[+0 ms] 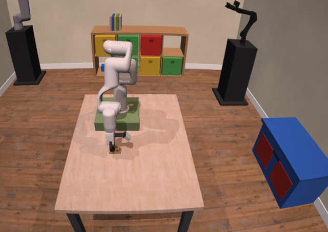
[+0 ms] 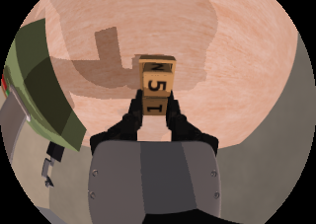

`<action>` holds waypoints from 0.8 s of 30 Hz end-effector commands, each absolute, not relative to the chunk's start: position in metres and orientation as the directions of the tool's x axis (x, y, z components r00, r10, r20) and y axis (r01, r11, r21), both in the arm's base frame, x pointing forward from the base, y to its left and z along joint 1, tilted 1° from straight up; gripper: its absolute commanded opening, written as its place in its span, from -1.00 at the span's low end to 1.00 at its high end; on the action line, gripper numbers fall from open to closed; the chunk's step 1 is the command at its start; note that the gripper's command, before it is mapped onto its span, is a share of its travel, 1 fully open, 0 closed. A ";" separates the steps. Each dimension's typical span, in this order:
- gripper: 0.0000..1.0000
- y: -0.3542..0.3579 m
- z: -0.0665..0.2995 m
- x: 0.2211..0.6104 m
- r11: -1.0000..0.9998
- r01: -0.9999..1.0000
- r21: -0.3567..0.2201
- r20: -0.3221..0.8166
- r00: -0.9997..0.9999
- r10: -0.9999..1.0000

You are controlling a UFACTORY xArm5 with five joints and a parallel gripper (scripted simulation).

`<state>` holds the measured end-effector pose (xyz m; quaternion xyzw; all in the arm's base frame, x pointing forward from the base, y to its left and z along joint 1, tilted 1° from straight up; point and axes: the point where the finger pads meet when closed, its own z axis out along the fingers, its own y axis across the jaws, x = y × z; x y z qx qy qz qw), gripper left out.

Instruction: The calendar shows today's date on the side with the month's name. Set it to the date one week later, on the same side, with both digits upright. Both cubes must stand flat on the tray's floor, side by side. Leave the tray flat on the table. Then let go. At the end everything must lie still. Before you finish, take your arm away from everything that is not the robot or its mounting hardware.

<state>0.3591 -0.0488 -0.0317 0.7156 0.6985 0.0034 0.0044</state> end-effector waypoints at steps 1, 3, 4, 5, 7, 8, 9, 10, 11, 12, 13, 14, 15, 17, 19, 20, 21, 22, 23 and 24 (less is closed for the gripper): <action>-0.38 -0.049 -0.031 0.360 -0.024 1.000 0.014 -0.002 0.024 1.000; -0.38 -0.049 -0.031 0.360 -0.024 1.000 0.014 -0.002 0.024 1.000; -0.30 -0.049 -0.031 0.360 -0.024 1.000 0.014 -0.002 0.024 1.000; -0.30 -0.049 -0.031 0.360 -0.024 1.000 0.014 -0.002 0.024 1.000; -0.22 -0.049 -0.031 0.360 -0.024 1.000 0.014 -0.002 0.024 1.000; -0.22 -0.049 -0.031 0.360 -0.024 1.000 0.014 -0.002 0.024 1.000; -0.22 -0.049 -0.031 0.360 -0.024 1.000 0.014 -0.002 0.024 1.000; -0.22 -0.049 -0.031 0.360 -0.024 1.000 0.014 -0.002 0.024 1.000; -0.22 -0.049 -0.031 0.360 -0.024 1.000 0.014 -0.002 0.024 1.000; -0.14 -0.049 -0.031 0.360 -0.024 1.000 0.014 -0.002 0.024 1.000; -0.14 -0.049 -0.031 0.360 -0.024 1.000 0.014 -0.002 0.024 1.000; -0.14 -0.049 -0.031 0.360 -0.024 1.000 0.014 -0.002 0.024 1.000; -0.05 -0.049 -0.031 0.360 -0.024 1.000 0.014 -0.002 0.024 1.000; -0.05 -0.049 -0.031 0.360 -0.024 1.000 0.014 -0.002 0.024 1.000; -0.05 -0.049 -0.031 0.360 -0.024 1.000 0.014 -0.002 0.024 1.000; -0.05 -0.049 -0.031 0.360 -0.024 1.000 0.014 -0.002 0.024 1.000; -0.05 -0.049 -0.031 0.360 -0.024 1.000 0.014 -0.002 0.024 1.000; -0.05 -0.049 -0.031 0.360 -0.024 1.000 0.014 -0.002 0.024 1.000; -0.05 -0.049 -0.031 0.360 -0.024 1.000 0.014 -0.002 0.024 1.000; -0.05 -0.049 -0.031 0.360 -0.024 1.000 0.014 -0.002 0.024 1.000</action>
